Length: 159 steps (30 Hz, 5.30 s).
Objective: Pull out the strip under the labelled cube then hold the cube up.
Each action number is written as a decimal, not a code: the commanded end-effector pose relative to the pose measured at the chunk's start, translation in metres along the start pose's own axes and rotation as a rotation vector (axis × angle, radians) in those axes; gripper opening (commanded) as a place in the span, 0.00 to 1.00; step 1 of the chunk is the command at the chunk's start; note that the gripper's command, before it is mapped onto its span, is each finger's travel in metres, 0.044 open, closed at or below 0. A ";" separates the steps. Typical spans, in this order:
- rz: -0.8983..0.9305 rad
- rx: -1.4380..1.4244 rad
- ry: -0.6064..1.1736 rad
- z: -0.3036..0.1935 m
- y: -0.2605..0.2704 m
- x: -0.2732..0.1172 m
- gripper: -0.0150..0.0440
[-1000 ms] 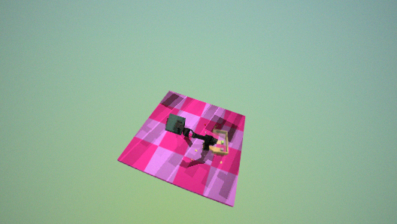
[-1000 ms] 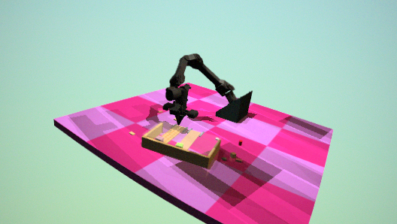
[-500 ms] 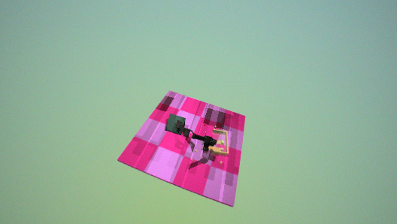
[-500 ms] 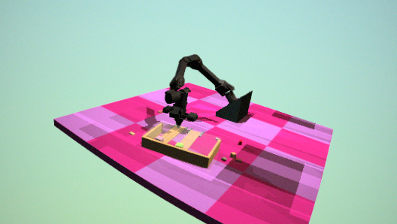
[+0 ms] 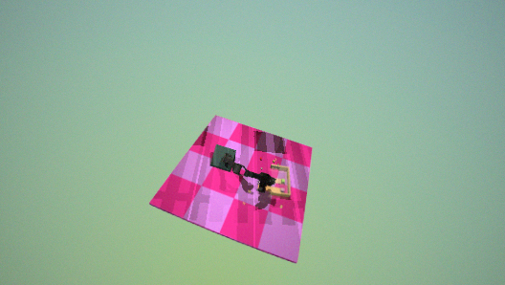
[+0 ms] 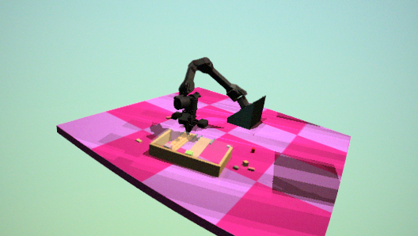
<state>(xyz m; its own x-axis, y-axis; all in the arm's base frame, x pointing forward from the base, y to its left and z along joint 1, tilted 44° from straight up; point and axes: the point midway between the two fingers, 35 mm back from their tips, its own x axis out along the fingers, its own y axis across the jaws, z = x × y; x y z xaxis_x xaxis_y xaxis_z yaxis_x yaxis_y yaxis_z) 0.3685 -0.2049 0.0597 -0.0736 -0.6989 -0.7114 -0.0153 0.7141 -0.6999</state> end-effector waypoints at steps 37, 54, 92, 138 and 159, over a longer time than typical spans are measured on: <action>0.005 -0.007 0.002 0.000 0.001 0.004 0.25; 0.005 -0.007 0.002 -0.007 0.001 0.006 0.25; 0.004 -0.010 0.004 -0.064 -0.002 0.008 0.25; 0.004 -0.013 0.007 -0.132 -0.004 0.008 0.25; 0.004 -0.014 0.008 -0.161 -0.006 0.008 0.25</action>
<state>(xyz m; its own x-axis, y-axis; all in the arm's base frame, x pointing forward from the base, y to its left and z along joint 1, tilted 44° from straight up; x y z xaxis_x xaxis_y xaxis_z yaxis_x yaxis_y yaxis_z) 0.2212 -0.2065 0.0739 -0.0506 -0.7026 -0.7098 -0.0197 0.7113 -0.7026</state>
